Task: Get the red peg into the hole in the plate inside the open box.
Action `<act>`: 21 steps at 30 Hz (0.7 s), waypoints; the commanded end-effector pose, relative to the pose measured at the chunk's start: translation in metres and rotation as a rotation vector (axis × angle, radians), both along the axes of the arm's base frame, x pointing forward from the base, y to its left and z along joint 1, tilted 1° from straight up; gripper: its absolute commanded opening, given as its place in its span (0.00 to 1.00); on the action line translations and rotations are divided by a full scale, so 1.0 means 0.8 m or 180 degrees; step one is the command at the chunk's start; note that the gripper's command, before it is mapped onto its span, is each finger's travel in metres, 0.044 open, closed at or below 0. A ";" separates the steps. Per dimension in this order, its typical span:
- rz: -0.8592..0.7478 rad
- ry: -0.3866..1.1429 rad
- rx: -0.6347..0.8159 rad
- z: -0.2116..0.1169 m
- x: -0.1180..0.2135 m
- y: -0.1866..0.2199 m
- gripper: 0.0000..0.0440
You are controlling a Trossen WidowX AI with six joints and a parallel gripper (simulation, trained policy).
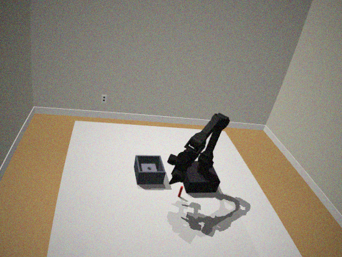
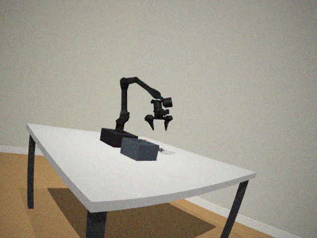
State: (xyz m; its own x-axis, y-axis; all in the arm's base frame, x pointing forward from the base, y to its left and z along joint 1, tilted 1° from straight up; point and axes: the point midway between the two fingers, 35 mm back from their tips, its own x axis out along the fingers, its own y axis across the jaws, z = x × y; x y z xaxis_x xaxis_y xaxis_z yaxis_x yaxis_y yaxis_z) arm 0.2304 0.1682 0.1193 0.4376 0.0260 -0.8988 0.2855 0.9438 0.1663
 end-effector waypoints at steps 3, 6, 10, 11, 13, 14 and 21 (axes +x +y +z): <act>-0.0451 0.0546 -0.0147 -0.037 -0.027 -0.026 1.00; -0.0678 0.0753 -0.0203 -0.051 -0.039 -0.037 1.00; -0.0954 0.0968 -0.0255 -0.067 -0.052 -0.047 0.99; -0.1017 0.1011 -0.0264 -0.071 -0.054 -0.049 0.98; -0.1134 0.1084 -0.0274 -0.078 -0.059 -0.052 0.98; -0.1188 0.1114 -0.0275 -0.082 -0.060 -0.053 0.97; -0.1486 0.1228 -0.0221 -0.113 -0.068 -0.056 0.95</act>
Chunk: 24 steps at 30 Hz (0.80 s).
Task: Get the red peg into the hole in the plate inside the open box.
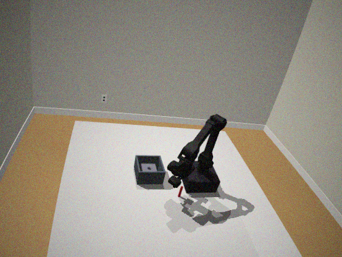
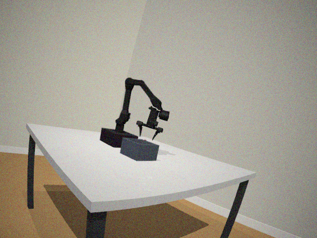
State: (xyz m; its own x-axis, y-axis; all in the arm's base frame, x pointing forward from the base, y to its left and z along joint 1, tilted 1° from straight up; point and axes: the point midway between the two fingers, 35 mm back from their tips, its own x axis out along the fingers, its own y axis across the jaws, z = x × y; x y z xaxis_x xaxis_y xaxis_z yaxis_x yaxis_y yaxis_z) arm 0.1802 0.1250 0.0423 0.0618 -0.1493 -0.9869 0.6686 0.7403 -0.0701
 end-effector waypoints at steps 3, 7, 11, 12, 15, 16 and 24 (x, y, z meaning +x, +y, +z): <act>-0.0240 0.0075 0.0026 -0.033 -0.007 -0.002 0.94; -0.0351 0.0046 0.0093 -0.053 -0.009 0.000 0.94; -0.0447 0.0014 0.0159 -0.070 -0.011 0.002 0.93; -0.0469 0.0010 0.0172 -0.073 -0.012 0.002 0.93; -0.0532 0.0019 0.0197 -0.083 -0.016 0.003 0.86; -0.0556 0.0031 0.0203 -0.086 -0.018 0.002 0.82; -0.0681 0.0198 0.0256 -0.096 -0.027 0.002 0.37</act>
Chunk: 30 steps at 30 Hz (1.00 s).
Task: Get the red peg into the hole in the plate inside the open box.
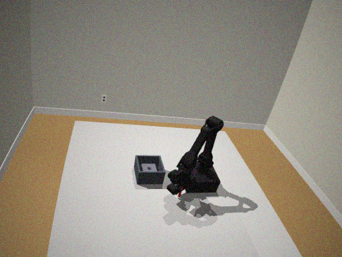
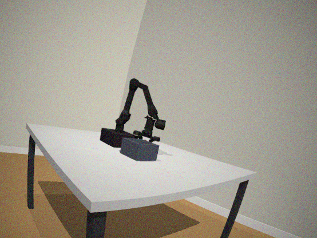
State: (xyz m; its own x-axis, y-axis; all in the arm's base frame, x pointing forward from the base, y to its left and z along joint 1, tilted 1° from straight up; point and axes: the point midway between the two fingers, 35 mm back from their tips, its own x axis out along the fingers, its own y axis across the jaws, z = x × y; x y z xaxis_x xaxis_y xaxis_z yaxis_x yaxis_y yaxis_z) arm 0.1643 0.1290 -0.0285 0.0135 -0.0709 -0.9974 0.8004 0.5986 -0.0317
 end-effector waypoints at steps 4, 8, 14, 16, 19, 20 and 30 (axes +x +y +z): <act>-0.0068 0.0191 0.0055 -0.007 -0.005 -0.001 0.13; -0.0061 0.0214 0.0094 -0.003 -0.001 -0.001 0.00; 0.0054 0.0016 0.0033 0.016 0.013 -0.005 0.00; 0.0093 -0.0031 0.0008 0.023 0.016 -0.008 0.00; 0.0155 -0.0098 -0.0029 0.034 0.021 -0.011 0.00; 0.0176 -0.0122 -0.0041 0.038 0.023 -0.012 0.00; 0.0371 -0.0366 -0.0150 0.083 0.051 -0.024 0.00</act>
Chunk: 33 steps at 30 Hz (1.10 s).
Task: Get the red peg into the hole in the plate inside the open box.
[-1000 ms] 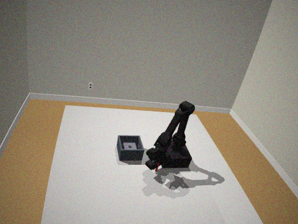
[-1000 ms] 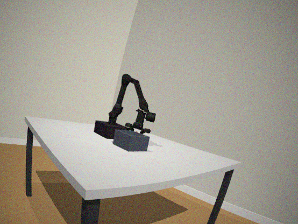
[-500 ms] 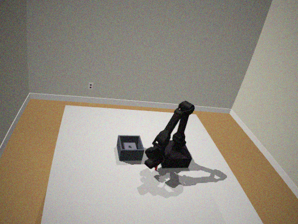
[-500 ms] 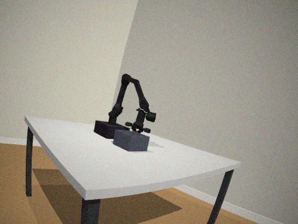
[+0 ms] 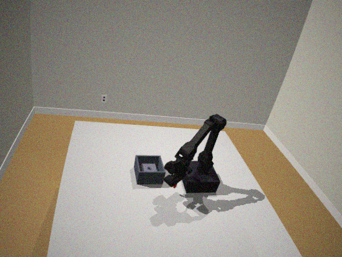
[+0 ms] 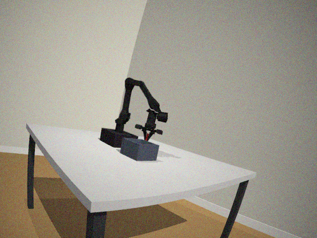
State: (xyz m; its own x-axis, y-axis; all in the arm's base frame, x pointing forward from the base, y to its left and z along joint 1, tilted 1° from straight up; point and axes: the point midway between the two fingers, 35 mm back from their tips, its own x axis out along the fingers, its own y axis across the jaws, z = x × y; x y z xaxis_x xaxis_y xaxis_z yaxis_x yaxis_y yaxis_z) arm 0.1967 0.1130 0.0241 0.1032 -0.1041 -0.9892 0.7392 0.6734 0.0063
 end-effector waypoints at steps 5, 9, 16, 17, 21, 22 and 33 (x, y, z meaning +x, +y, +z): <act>0.0108 -0.0219 -0.0062 0.043 0.028 -0.011 0.00; 0.0123 -0.0291 -0.0092 0.062 0.043 -0.018 0.00; 0.0080 -0.0382 -0.0141 0.086 0.070 -0.039 0.00; 0.0065 -0.0386 -0.0146 0.087 0.073 -0.043 0.00; -0.0013 -0.0393 -0.0154 0.091 0.085 -0.059 0.00; -0.0035 -0.0394 -0.0155 0.092 0.088 -0.064 0.00; -0.0268 -0.0419 -0.0146 0.092 0.116 -0.108 0.00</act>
